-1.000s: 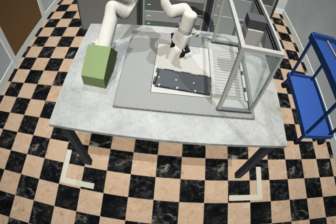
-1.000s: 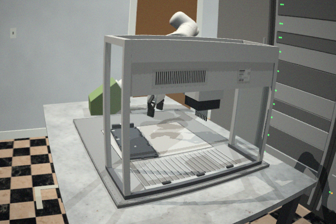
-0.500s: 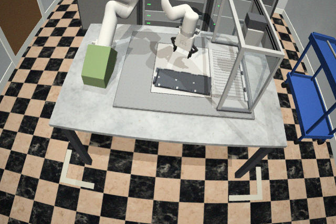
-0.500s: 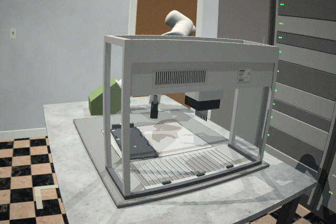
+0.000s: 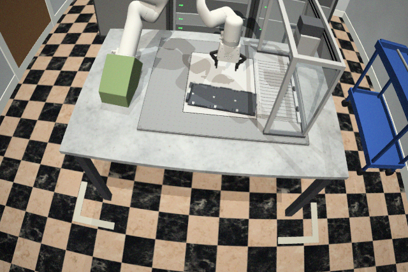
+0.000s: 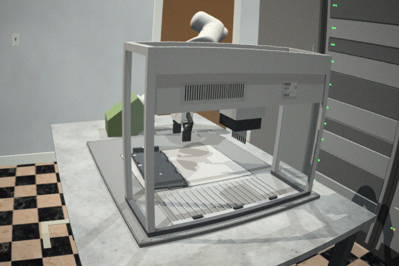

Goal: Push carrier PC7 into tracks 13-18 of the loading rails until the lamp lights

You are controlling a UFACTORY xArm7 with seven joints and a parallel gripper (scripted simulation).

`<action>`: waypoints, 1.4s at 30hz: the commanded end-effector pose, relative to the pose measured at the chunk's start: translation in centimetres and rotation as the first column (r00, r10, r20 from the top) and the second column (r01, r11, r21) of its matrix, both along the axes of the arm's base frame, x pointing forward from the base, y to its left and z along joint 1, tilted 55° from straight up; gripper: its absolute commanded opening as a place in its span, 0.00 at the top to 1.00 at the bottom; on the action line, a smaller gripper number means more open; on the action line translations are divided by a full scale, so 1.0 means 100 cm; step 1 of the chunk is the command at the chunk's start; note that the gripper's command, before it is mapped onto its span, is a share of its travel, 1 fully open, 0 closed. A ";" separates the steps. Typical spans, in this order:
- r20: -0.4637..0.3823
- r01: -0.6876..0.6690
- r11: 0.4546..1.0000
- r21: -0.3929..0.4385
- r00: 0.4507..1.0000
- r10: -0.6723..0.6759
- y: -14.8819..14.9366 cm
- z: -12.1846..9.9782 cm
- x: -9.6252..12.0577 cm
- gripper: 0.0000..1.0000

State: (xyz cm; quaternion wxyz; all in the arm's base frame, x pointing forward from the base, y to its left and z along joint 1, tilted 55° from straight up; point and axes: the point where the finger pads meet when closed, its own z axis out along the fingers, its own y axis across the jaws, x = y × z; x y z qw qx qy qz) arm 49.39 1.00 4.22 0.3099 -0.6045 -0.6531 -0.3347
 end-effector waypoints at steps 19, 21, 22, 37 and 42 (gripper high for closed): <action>0.037 -0.011 1.000 0.002 0.999 0.011 0.007 -0.007 0.003 0.00; 0.038 -0.011 1.000 0.002 0.999 0.011 0.009 -0.009 0.003 0.00; 0.038 -0.011 1.000 0.002 0.999 0.011 0.011 -0.010 0.003 0.00; 0.038 -0.011 1.000 0.002 0.999 0.011 0.028 -0.023 0.003 0.00; 0.038 -0.011 1.000 0.002 0.999 0.011 0.035 -0.027 0.003 0.00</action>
